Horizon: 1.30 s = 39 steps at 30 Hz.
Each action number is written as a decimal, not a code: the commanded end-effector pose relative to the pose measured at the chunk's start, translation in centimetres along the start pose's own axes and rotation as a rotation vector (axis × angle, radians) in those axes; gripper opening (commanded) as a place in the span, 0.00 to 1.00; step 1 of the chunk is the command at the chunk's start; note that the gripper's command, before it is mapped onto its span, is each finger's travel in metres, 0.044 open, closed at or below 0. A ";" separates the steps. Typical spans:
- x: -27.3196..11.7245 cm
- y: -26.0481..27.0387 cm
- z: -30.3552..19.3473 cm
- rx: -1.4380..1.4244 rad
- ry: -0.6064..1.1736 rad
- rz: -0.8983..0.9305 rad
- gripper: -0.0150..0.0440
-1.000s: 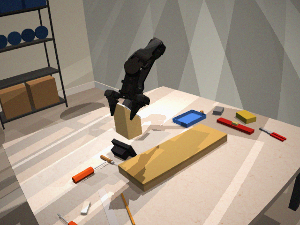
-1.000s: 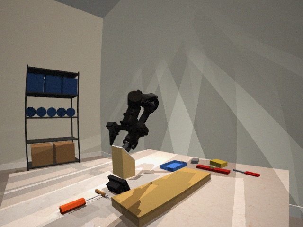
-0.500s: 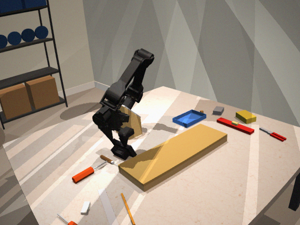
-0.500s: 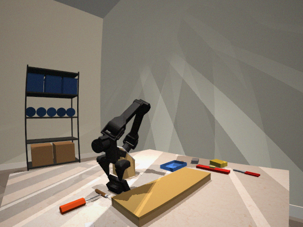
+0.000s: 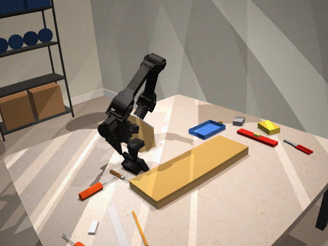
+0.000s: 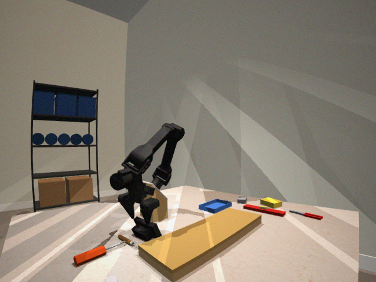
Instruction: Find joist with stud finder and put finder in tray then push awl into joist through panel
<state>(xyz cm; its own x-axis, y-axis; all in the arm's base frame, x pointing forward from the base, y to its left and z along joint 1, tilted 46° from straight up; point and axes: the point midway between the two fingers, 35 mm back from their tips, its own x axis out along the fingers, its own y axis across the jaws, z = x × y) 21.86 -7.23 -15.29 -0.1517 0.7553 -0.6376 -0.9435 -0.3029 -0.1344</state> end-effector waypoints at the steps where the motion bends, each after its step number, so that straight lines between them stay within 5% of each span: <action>1: 0.5 0.4 -0.1 0.002 -0.008 0.008 1.00; 32: 5.3 0.4 -0.5 0.001 -0.010 0.007 1.00; 39: 5.3 0.4 -0.5 0.001 -0.010 0.007 0.92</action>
<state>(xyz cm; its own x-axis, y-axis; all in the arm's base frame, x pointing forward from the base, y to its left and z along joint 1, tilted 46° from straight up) 20.89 -3.90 -18.92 -0.1612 0.7554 -0.6351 -0.9409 -0.3118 -0.1319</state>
